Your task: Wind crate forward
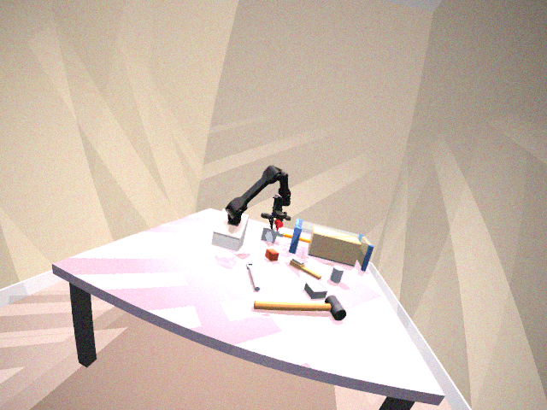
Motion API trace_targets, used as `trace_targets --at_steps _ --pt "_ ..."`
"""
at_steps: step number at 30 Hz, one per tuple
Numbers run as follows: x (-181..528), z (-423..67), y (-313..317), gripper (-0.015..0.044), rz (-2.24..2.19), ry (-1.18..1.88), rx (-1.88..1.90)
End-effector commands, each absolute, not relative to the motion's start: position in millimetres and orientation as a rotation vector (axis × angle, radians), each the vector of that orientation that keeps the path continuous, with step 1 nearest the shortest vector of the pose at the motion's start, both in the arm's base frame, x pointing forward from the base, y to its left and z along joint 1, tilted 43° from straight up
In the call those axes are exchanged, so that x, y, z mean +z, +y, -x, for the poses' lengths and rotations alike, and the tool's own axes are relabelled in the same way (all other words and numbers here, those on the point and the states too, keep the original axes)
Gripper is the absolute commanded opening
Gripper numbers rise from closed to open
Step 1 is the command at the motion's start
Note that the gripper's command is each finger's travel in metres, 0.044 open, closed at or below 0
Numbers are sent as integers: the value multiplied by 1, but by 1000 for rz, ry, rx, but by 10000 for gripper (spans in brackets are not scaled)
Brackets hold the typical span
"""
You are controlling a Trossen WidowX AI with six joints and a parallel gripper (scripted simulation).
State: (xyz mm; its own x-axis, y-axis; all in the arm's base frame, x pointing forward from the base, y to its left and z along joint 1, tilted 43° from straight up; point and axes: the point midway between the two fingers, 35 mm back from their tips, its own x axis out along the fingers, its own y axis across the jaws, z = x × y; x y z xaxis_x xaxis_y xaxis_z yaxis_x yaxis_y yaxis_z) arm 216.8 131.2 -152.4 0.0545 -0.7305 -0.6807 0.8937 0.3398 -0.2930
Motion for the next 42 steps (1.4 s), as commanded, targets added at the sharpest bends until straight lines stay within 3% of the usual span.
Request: trace_targets --at_steps 1,42 --pt "-156 -216 129 0 -252 864 -1267" --pt "-155 -214 128 0 -285 837 -1291"
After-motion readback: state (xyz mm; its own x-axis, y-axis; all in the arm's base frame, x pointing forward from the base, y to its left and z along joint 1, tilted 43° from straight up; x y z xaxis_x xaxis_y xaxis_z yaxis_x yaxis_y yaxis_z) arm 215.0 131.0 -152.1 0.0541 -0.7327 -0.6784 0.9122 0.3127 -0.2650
